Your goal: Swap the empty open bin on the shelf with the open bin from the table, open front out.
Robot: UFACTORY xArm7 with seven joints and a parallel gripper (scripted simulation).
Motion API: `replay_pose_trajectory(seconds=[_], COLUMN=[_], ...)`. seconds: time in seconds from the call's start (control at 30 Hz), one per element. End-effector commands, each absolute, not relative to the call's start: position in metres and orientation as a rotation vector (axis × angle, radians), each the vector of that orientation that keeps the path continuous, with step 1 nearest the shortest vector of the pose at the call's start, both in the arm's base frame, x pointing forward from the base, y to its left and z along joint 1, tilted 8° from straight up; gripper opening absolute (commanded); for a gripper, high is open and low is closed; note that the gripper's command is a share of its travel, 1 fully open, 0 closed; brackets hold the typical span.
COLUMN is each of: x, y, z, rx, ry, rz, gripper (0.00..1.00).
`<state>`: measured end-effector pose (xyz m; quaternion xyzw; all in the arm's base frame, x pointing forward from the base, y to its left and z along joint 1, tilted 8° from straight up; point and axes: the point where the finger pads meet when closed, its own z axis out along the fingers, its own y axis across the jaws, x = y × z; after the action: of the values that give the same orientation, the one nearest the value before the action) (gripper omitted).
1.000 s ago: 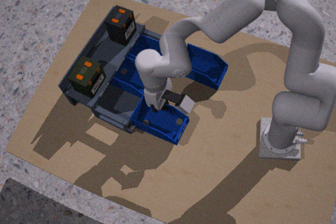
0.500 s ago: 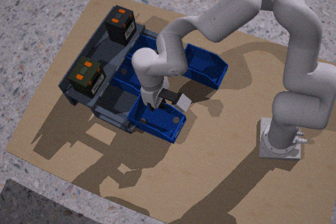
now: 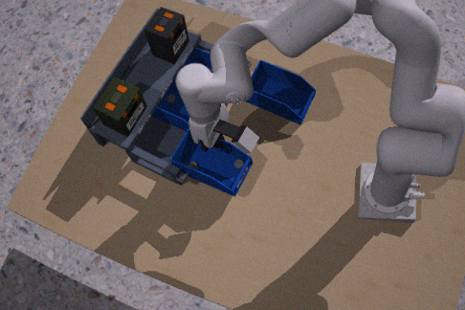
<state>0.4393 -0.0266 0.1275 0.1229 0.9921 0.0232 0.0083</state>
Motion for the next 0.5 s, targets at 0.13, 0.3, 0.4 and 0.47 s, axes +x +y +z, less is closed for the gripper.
replay_pose_trajectory(seconds=[0.13,0.3,0.4,0.47], x=[0.449,0.455,0.458,0.461], y=[-0.028,-0.03,-0.031,-0.032], z=[0.13,0.13,0.131,0.131], rx=[0.383,0.383,0.383,0.383], ry=[3.098,3.098,3.098,3.098], rz=[0.073,0.073,0.073,0.073], gripper=[0.0,0.0,0.0,0.0])
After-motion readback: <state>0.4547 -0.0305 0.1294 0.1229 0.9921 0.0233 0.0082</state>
